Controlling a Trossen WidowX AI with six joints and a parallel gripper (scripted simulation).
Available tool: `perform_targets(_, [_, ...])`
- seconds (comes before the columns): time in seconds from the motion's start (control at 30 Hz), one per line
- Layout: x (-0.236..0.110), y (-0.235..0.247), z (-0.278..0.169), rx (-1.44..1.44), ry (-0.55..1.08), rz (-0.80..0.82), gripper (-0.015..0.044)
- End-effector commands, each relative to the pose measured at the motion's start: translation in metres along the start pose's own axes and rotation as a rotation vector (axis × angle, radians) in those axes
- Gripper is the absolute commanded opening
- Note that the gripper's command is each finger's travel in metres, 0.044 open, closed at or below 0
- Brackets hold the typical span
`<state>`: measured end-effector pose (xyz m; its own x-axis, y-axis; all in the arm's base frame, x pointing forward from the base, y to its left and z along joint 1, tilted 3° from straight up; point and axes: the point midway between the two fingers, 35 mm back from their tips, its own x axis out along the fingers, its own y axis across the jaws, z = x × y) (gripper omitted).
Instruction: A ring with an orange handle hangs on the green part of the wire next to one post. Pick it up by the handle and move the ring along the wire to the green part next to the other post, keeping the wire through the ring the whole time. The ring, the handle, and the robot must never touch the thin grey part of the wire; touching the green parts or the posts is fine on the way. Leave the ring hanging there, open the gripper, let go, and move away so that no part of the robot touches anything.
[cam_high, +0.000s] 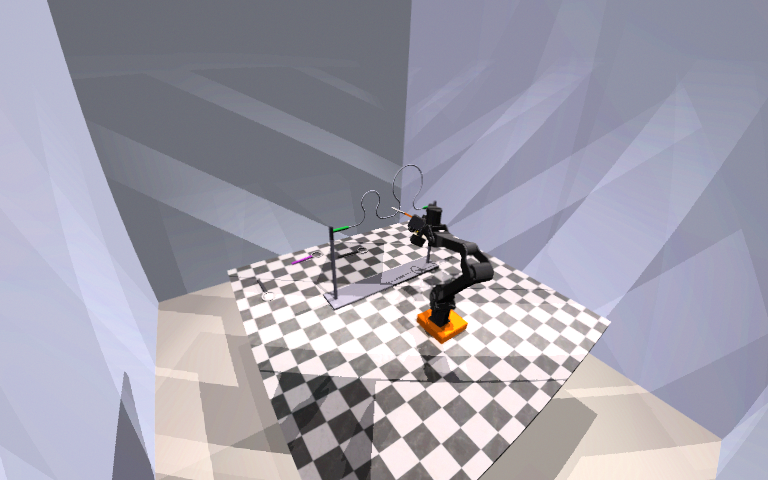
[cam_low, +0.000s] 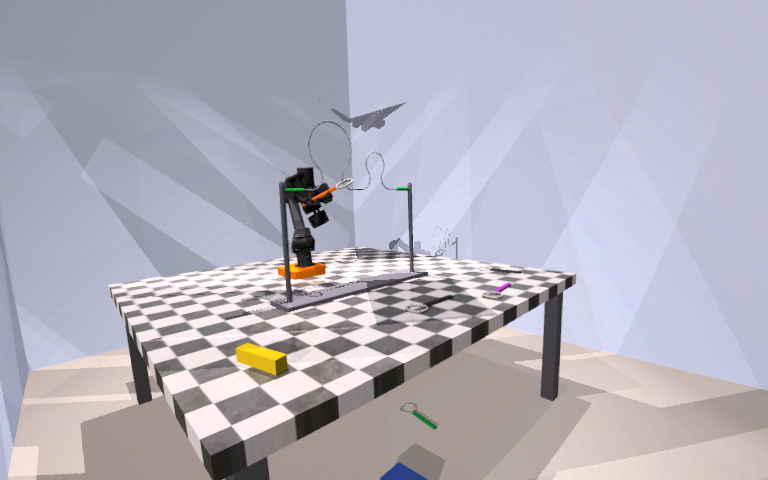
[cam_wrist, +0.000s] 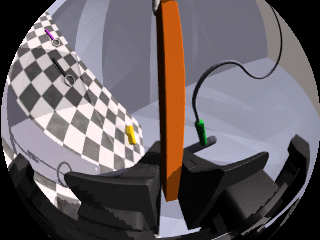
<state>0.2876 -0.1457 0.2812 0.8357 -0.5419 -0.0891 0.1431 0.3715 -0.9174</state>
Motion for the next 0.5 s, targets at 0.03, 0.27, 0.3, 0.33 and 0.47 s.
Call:
perform_targets(0.03, [-0.005,0.019,0.001,0.118,0.017,0.06,-0.015])
perform_targets(0.27, [-0.01,0.044,0.006,0.269,0.036,0.148,-0.015])
perform_targets(0.3, [-0.011,0.047,0.007,0.291,0.039,0.161,-0.015])
perform_targets(0.33, [-0.013,0.051,0.008,0.312,0.041,0.173,-0.015])
perform_targets(0.47, [-0.017,0.064,0.013,0.397,0.052,0.223,-0.015])
